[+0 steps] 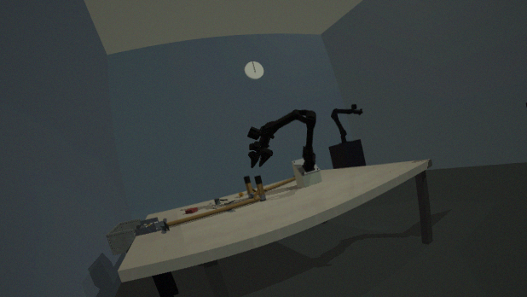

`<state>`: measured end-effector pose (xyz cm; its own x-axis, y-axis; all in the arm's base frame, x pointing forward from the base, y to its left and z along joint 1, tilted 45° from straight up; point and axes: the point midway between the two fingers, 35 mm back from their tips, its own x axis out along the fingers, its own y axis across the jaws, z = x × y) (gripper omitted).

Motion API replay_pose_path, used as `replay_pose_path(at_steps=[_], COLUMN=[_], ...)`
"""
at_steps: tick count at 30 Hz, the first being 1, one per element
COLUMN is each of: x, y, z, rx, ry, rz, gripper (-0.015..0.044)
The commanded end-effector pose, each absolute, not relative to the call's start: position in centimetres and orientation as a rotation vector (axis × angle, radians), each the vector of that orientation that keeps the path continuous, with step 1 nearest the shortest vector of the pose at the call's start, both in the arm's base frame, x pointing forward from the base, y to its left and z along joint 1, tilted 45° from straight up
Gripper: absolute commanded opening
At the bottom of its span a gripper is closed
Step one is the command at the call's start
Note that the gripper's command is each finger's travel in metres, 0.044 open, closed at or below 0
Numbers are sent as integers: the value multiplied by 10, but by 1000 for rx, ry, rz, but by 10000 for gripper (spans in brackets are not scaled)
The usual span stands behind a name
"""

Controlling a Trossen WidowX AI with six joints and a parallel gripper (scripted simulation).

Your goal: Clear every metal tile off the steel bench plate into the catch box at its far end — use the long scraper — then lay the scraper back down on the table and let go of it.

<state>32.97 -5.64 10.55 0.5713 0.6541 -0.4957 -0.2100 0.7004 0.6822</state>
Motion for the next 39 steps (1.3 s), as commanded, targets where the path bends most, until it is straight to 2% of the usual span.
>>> replay_pose_path(at_steps=[1,8,39], x=[319,306,318], y=[-55,-53,-16], z=[104,101,62], rx=[617,628,623], ry=[798,784,790], rz=[539,524,524], gripper=[440,440,440])
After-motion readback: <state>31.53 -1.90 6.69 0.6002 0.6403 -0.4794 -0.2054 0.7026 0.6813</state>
